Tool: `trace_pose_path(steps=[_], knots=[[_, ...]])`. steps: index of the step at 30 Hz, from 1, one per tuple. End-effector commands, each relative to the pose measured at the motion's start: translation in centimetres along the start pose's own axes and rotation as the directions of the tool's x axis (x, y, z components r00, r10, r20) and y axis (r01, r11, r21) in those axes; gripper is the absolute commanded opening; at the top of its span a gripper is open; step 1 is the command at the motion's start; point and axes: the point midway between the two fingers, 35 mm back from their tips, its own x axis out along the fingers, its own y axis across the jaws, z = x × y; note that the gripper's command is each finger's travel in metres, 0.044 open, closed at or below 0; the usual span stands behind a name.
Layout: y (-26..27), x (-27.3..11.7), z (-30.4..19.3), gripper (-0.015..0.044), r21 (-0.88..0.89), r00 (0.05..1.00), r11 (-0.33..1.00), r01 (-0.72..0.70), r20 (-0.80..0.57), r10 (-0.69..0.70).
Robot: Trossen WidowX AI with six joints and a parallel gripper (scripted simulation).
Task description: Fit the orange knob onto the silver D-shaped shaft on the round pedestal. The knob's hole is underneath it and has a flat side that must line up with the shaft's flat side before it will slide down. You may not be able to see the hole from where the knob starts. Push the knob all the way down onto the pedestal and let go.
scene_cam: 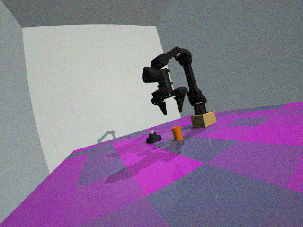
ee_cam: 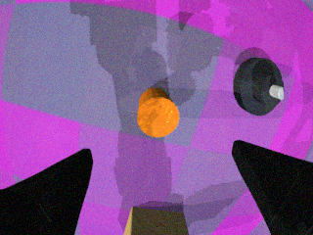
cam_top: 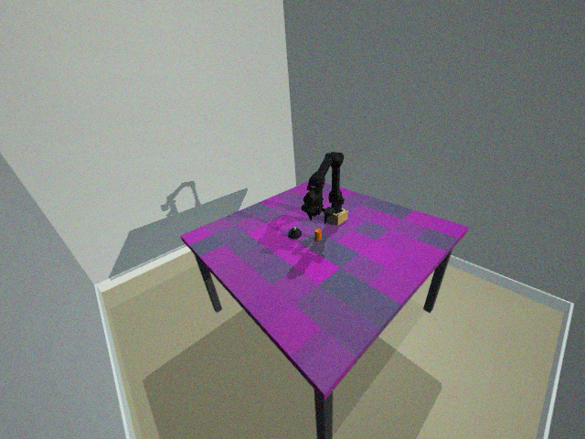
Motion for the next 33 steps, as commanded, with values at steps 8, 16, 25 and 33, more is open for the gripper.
trace_pose_path(steps=[8, 16, 25, 33], knots=[[0.1, 0.1, 0.0, 0.044, 0.826, 1.0, 0.563, 0.003, 0.001, -0.007], [0.1, 0.1, 0.0, 0.044, 0.826, 1.0, 0.563, 0.003, 0.001, -0.007], [0.2, 3.2, -0.1, 0.044, 0.826, 1.0, 0.563, 0.003, 0.0, -0.007], [-0.1, 4.4, 0.0, 0.044, 0.826, 1.0, 0.563, 0.003, 0.0, -0.007]])
